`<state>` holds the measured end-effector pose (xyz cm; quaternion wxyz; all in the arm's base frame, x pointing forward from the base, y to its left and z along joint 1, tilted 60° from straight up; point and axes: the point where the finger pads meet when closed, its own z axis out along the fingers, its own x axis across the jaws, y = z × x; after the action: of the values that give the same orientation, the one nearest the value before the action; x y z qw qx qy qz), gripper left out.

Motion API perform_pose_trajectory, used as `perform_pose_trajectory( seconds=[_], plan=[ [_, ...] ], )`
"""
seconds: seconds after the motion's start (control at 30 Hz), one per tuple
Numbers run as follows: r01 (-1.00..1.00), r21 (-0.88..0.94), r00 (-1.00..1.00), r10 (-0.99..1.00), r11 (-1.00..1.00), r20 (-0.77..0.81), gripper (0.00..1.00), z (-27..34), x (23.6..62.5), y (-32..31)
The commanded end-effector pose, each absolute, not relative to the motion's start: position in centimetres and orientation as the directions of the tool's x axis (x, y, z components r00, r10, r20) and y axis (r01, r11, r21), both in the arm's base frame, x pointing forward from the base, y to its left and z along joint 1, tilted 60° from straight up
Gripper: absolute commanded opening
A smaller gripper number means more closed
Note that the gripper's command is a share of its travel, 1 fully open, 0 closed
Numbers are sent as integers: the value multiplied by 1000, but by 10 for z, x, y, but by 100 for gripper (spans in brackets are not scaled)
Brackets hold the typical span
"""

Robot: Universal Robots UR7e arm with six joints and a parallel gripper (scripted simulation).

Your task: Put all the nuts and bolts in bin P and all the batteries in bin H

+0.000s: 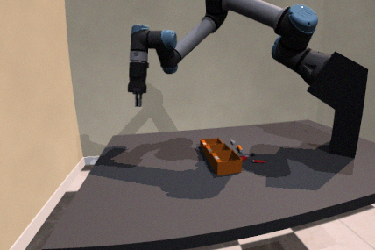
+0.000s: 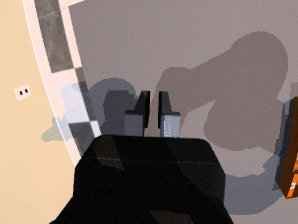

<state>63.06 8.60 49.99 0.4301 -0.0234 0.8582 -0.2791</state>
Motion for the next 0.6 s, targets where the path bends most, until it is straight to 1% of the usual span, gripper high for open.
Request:
perform_pose_trajectory(
  seconds=[0.0,0.13,0.2,0.33,0.4,0.53,0.57],
  plan=[
    [259,-432,-613,-199,864,-765,31,479,621,90],
    [259,-432,-613,-199,864,-765,31,473,618,91],
    [302,-379,-599,-135,875,-789,31,458,611,93],
    [302,-379,-599,-135,875,-789,31,452,608,94],
    [345,-325,-582,-71,880,-810,31,437,601,97],
    [345,-325,-582,-71,880,-810,31,431,597,97],
    [376,-286,-568,-25,882,-823,31,424,593,98]
  ],
)
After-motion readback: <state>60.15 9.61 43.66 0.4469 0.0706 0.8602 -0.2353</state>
